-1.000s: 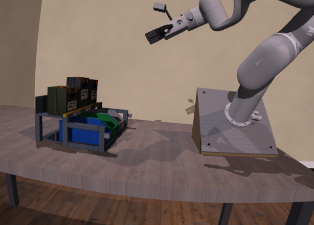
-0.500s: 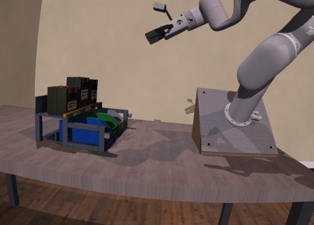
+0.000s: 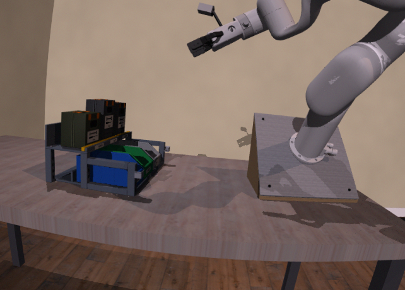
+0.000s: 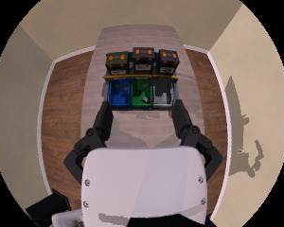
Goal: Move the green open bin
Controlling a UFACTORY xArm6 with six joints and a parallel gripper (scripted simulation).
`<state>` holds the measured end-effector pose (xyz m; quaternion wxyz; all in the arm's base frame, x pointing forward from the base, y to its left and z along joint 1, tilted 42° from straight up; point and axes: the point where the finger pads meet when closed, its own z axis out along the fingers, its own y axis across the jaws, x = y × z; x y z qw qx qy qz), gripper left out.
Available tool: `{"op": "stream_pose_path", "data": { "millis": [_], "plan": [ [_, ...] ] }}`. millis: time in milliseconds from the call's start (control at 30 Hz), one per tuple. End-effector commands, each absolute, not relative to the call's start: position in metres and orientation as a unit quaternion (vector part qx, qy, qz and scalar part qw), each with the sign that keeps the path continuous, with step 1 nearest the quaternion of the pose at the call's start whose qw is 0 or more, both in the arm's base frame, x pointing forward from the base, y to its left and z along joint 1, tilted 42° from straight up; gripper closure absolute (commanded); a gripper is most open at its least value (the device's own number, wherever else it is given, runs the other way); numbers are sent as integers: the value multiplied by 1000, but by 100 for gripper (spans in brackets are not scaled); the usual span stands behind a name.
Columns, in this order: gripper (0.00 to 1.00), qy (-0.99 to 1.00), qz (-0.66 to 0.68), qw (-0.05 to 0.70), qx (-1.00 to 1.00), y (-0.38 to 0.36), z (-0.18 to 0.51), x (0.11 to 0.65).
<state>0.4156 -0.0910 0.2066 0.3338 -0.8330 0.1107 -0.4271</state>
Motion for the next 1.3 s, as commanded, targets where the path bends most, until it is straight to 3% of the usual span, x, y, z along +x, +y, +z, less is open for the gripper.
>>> {"op": "stream_pose_path", "data": {
  "millis": [0, 1167, 1267],
  "plan": [
    [0, 110, -428, 333, -833, -92, 208, 416],
    [0, 110, -428, 333, -833, -92, 208, 416],
    [0, 33, -422, 340, -840, -92, 208, 416]
  ]
}}
